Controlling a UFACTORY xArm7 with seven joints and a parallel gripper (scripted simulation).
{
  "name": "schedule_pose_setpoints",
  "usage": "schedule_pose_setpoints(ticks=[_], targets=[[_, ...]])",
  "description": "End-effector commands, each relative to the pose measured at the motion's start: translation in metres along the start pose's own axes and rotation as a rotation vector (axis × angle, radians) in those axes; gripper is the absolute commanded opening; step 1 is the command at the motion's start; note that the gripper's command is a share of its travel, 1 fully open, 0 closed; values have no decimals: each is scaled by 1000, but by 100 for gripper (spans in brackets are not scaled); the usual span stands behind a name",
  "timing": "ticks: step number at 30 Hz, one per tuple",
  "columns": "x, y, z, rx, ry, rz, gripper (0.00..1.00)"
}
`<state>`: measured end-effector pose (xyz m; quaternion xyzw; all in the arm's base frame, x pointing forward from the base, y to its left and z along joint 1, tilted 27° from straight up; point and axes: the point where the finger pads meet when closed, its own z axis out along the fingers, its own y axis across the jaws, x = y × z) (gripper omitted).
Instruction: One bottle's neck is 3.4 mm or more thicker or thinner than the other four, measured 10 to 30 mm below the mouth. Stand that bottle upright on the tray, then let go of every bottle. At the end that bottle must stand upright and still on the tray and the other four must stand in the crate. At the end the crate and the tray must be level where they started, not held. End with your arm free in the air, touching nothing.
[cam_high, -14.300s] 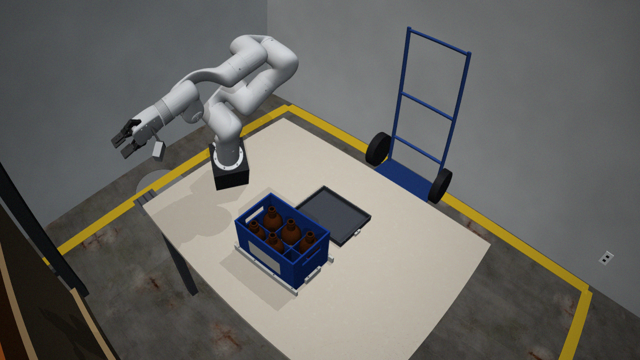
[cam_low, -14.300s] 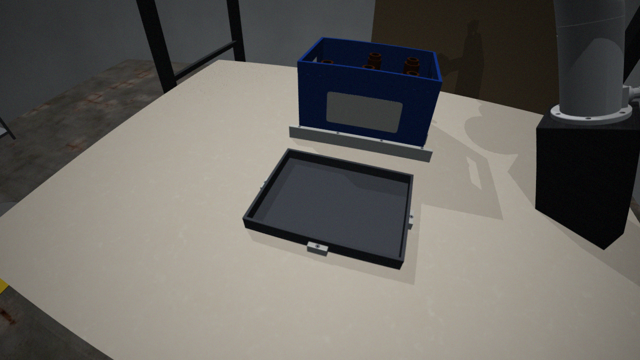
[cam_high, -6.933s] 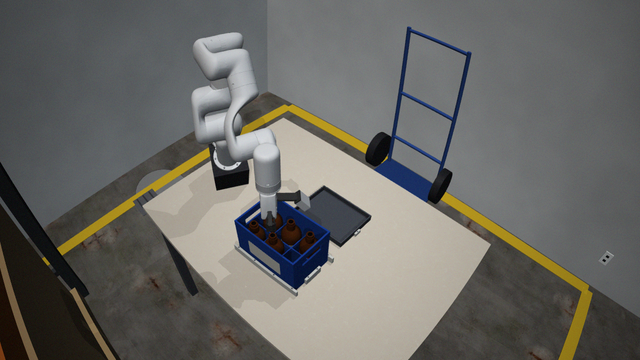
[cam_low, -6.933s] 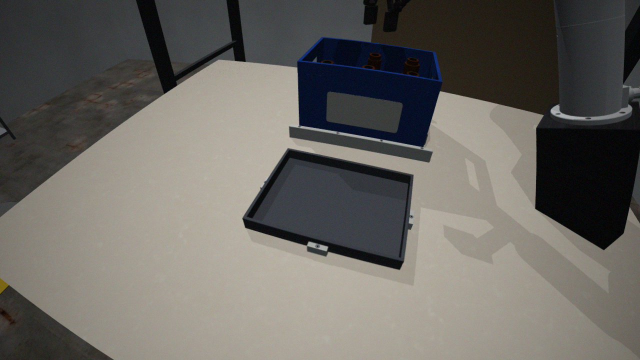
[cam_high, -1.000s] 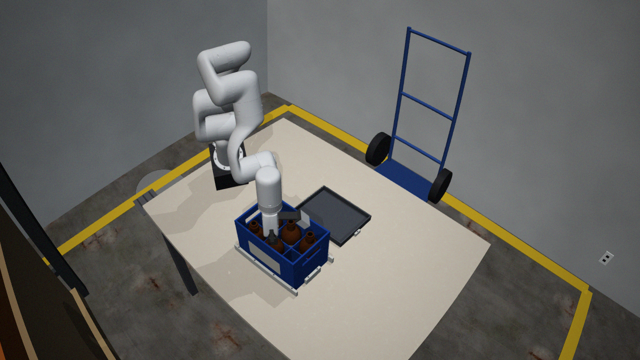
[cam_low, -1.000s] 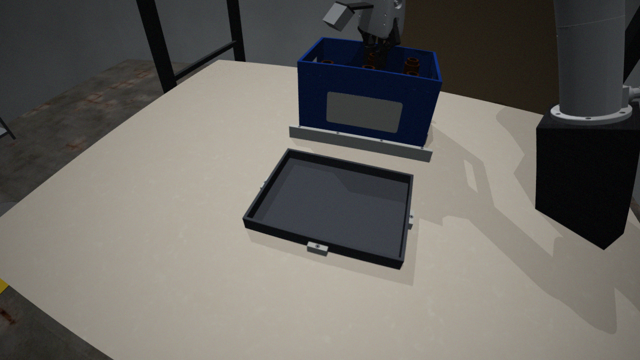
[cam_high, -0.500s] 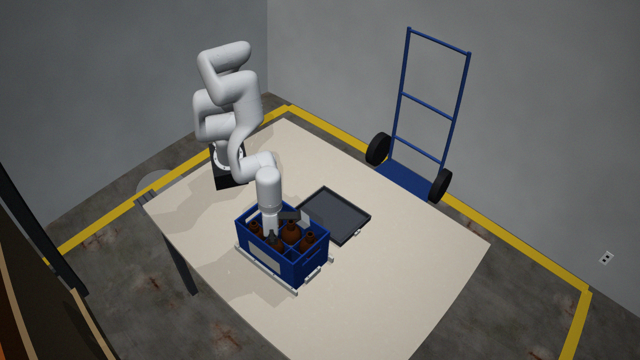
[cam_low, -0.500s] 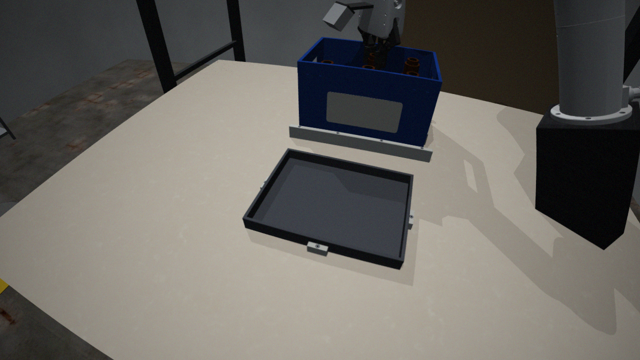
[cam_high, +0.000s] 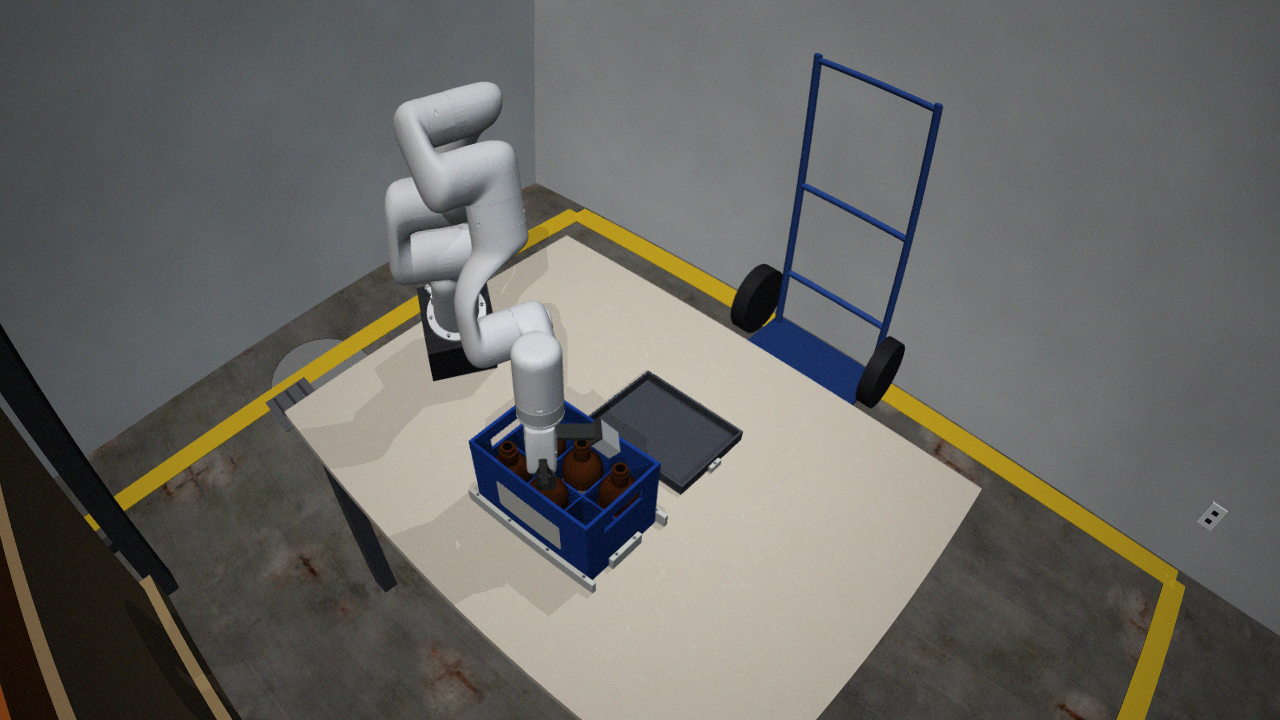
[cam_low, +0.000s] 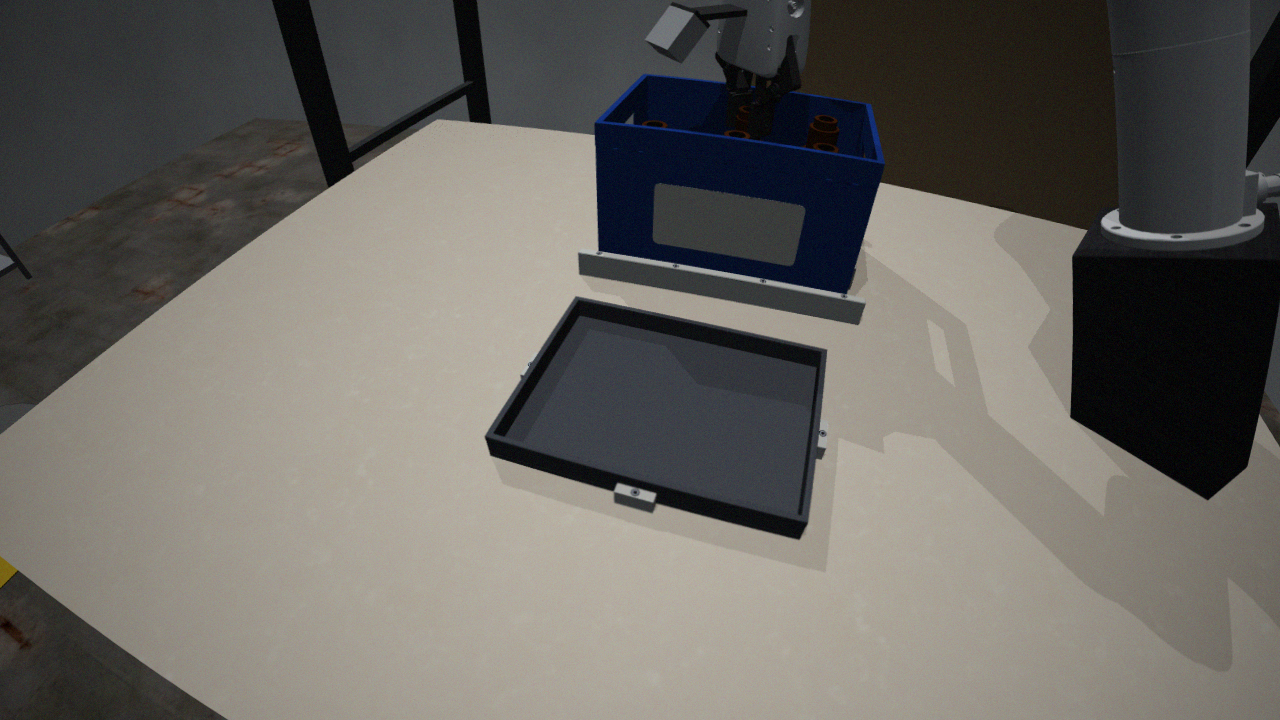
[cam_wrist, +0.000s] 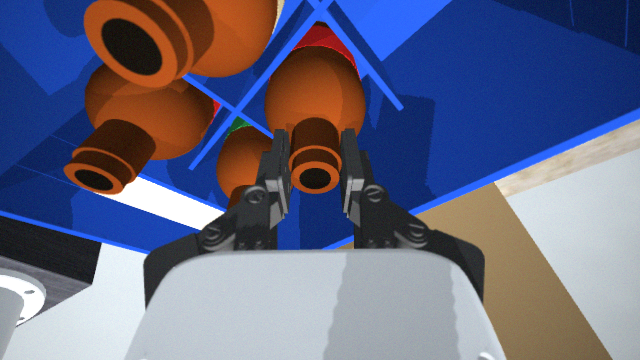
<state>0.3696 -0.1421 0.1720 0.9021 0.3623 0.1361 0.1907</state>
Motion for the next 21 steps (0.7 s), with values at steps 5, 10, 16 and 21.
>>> schedule_pose_setpoints(ticks=[5,10,16,21], targets=[[1,1,-1,-3,1,0,0],[1,1,-1,-3,1,0,65],[1,1,-1,-3,1,0,65],[1,1,-1,-3,1,0,65]])
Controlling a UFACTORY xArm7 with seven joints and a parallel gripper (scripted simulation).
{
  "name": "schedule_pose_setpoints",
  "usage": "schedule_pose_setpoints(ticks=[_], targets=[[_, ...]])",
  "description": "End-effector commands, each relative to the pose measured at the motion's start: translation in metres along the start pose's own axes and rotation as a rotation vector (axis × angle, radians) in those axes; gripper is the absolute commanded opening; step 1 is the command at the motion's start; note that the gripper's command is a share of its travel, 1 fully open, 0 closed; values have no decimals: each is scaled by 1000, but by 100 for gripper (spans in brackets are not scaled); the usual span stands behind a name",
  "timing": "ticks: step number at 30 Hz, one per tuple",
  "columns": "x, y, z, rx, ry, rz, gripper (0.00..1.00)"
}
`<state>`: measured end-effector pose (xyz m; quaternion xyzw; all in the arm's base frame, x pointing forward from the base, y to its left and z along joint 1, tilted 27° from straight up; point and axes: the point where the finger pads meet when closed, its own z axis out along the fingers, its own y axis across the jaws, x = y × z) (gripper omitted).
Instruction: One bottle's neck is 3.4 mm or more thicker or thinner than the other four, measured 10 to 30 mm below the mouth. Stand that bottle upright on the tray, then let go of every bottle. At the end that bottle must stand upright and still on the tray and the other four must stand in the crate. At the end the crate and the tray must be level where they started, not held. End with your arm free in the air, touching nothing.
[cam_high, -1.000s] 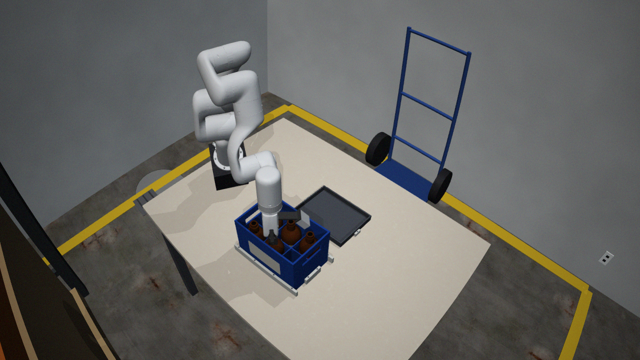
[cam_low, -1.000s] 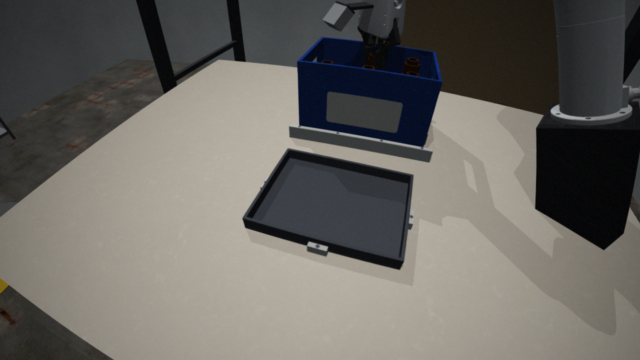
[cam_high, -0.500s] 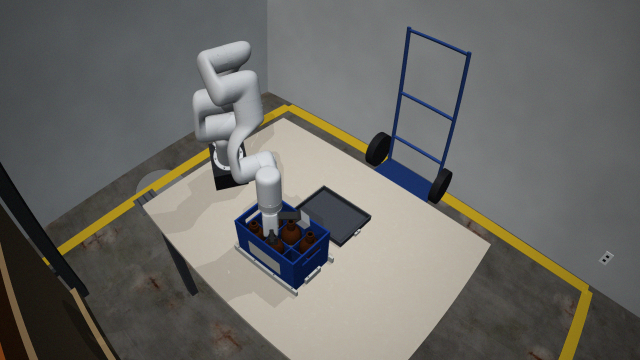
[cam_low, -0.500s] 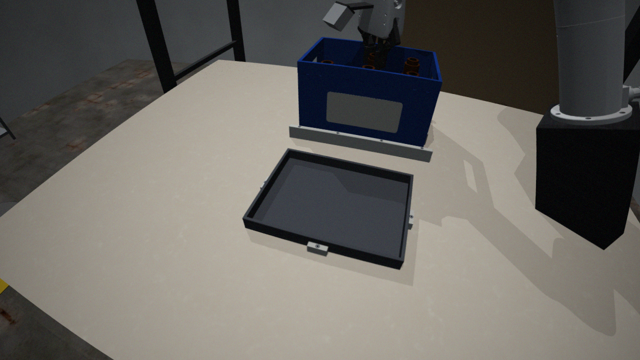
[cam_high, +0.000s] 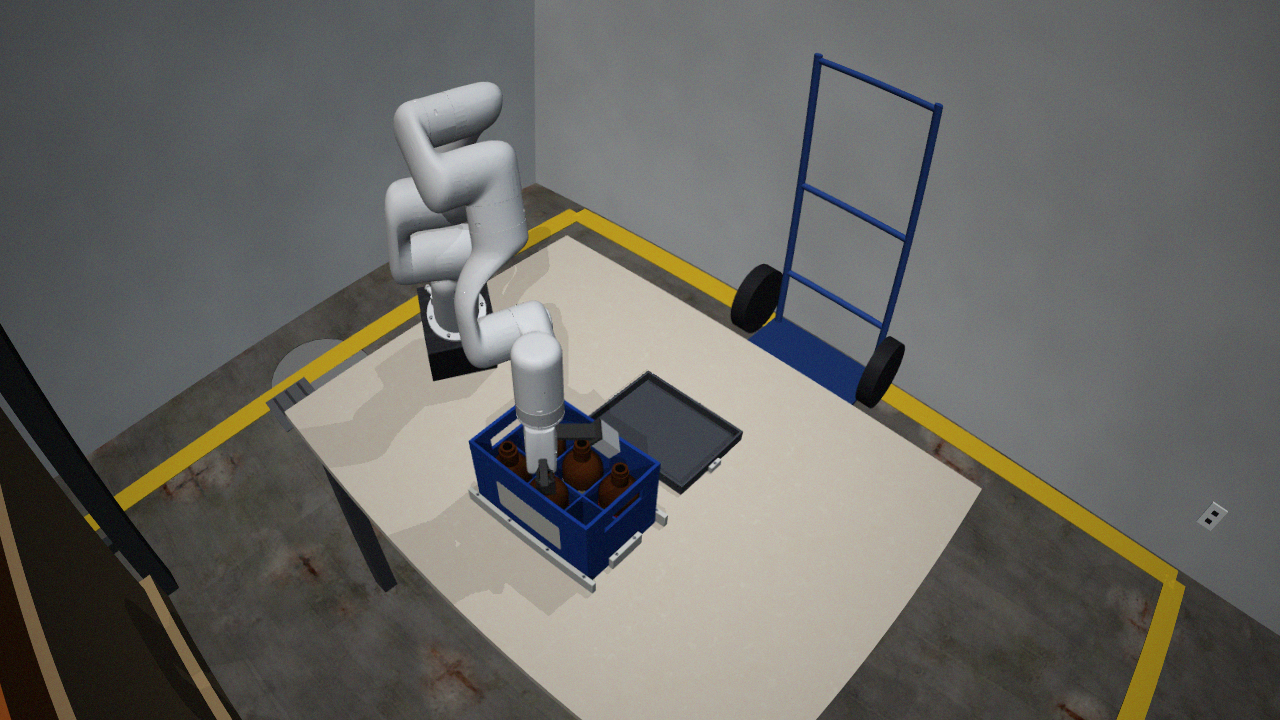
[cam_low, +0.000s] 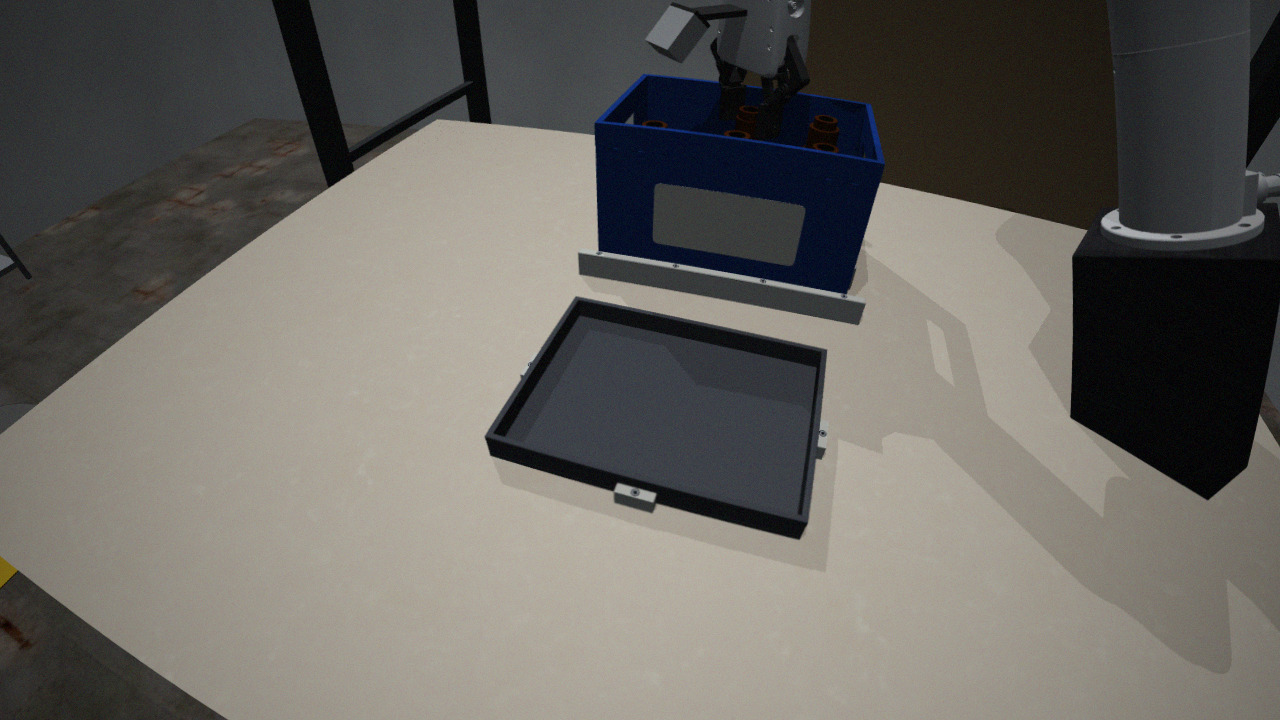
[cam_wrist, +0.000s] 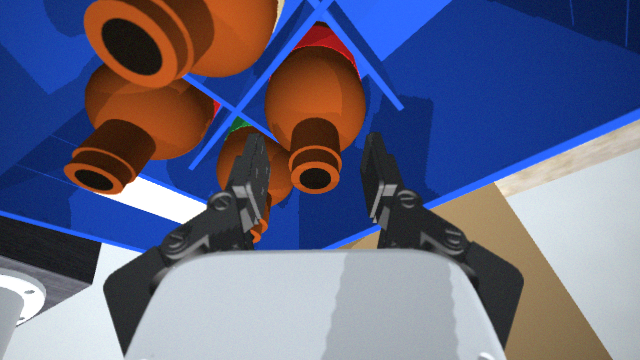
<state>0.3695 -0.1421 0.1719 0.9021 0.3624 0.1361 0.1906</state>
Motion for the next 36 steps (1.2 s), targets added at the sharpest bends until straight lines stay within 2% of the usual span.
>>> schedule_pose_setpoints(ticks=[1,27,36], targets=[[1,1,-1,-3,1,0,65],[1,1,-1,-3,1,0,65],[1,1,-13,-3,1,0,65]])
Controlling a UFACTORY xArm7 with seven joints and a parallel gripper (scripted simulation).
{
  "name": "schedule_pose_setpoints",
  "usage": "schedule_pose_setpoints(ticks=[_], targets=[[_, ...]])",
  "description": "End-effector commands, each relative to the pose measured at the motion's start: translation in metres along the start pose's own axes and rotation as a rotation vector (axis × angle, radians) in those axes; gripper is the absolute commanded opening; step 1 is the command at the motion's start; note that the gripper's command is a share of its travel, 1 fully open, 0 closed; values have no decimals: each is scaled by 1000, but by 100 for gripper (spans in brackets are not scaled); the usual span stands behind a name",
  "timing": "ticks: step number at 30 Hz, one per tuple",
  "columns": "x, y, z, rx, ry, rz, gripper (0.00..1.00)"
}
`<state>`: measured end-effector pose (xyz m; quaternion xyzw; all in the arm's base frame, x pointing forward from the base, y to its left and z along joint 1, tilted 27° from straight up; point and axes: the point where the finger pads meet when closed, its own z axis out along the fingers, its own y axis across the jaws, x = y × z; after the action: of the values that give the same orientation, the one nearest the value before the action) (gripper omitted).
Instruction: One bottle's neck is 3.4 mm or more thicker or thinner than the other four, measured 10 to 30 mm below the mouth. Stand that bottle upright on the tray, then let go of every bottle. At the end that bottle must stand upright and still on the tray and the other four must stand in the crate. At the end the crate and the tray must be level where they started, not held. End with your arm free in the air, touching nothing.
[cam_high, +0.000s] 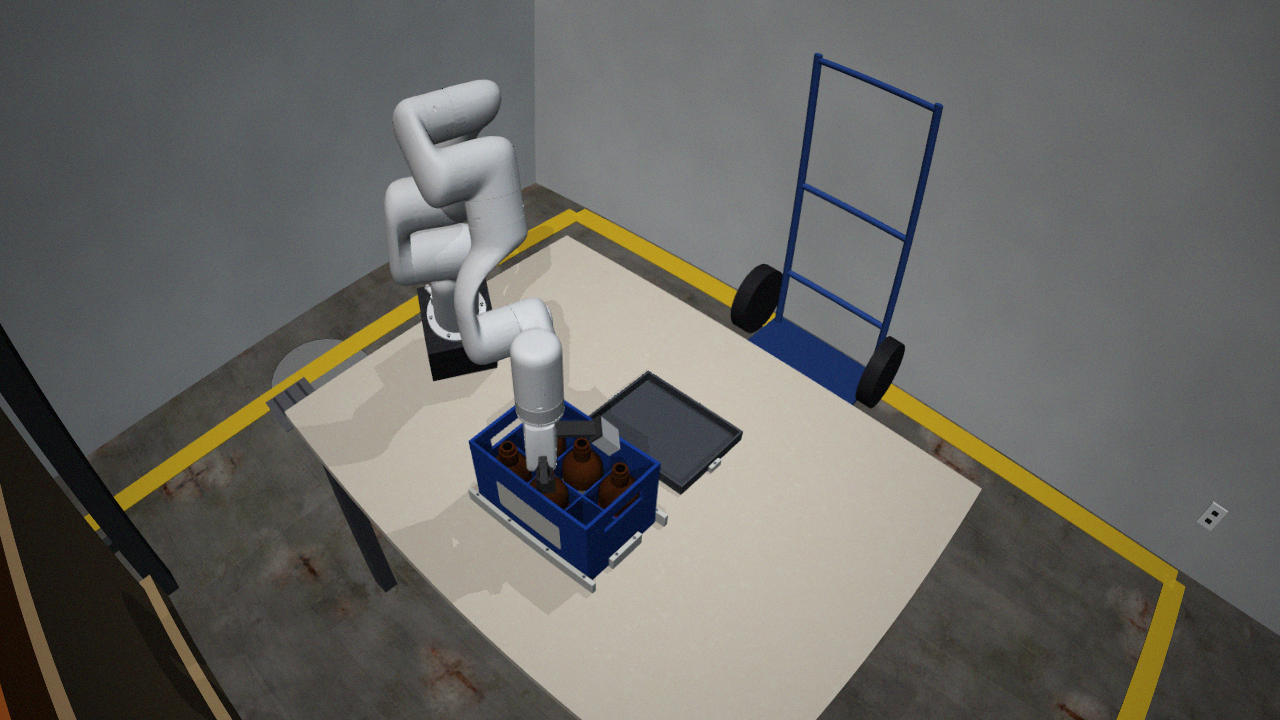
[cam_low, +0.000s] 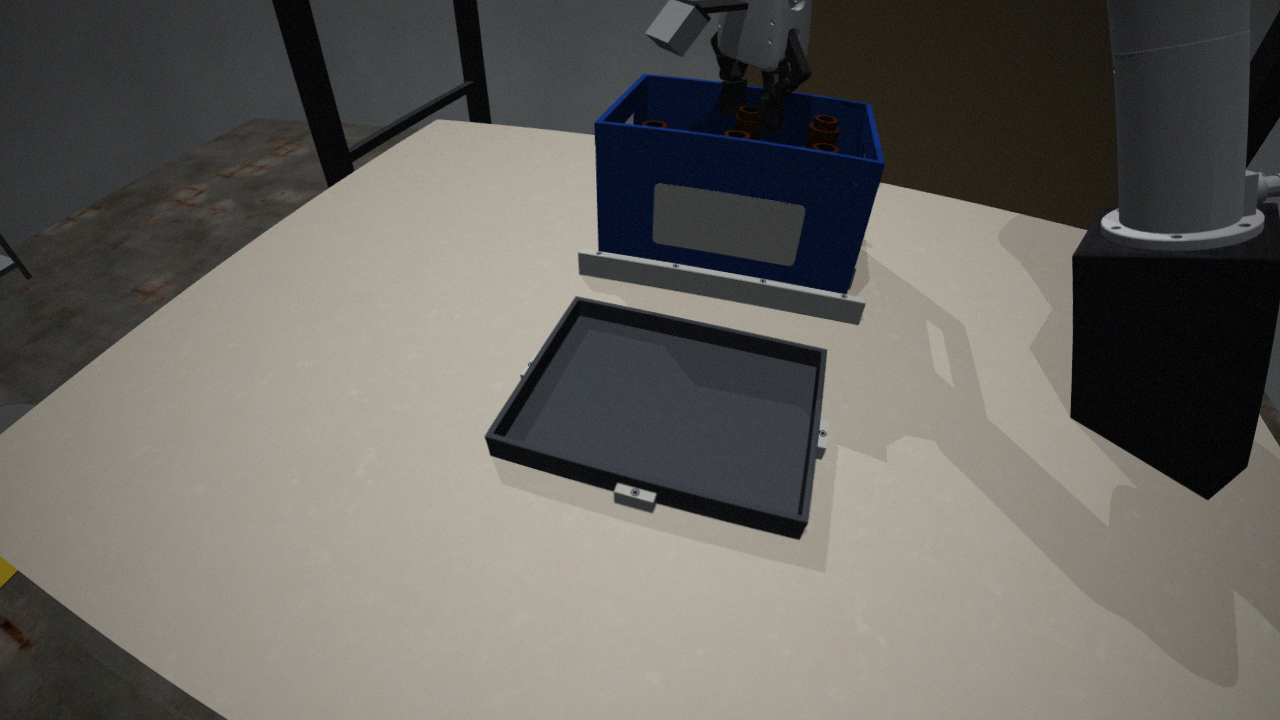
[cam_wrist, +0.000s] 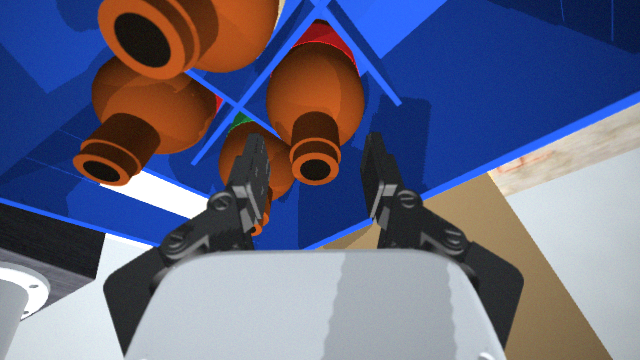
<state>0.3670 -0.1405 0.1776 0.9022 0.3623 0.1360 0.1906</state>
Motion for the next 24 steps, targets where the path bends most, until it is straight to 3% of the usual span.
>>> schedule_pose_setpoints(ticks=[1,24], targets=[[1,1,-9,-3,1,0,65],[1,1,-69,-3,1,0,65]])
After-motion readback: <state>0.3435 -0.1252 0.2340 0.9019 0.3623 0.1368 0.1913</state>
